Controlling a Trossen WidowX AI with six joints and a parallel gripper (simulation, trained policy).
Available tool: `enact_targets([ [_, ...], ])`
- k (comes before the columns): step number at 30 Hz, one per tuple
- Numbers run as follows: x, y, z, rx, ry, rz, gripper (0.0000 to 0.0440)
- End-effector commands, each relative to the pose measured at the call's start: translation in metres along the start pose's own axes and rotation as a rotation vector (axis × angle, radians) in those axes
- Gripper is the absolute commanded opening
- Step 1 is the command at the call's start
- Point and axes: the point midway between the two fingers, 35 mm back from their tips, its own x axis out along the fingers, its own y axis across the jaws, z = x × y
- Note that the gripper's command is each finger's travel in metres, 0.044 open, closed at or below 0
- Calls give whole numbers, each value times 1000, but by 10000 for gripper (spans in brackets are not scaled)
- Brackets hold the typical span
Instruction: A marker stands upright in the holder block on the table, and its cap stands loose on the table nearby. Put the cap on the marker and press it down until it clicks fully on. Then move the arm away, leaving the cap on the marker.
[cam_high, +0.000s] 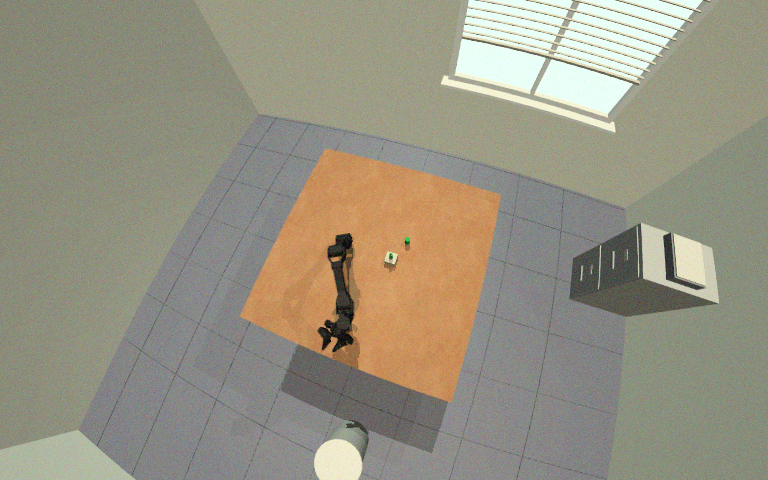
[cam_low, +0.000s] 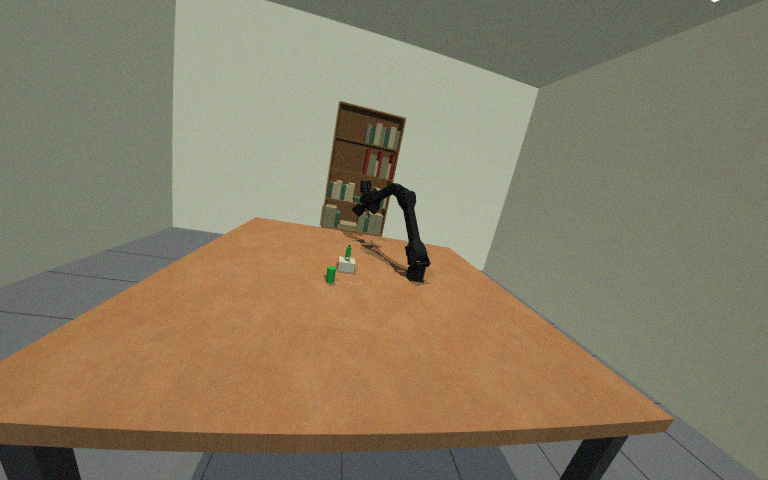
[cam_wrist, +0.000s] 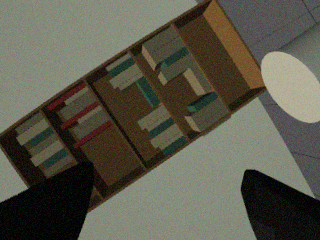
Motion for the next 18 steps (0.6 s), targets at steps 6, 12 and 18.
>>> enact_targets([
  [6, -23, -23, -24, 35, 35, -76, 303],
  [12, -39, -38, -38, 53, 52, -127, 303],
  [18, -55, -54, -51, 68, 66, -177, 304],
])
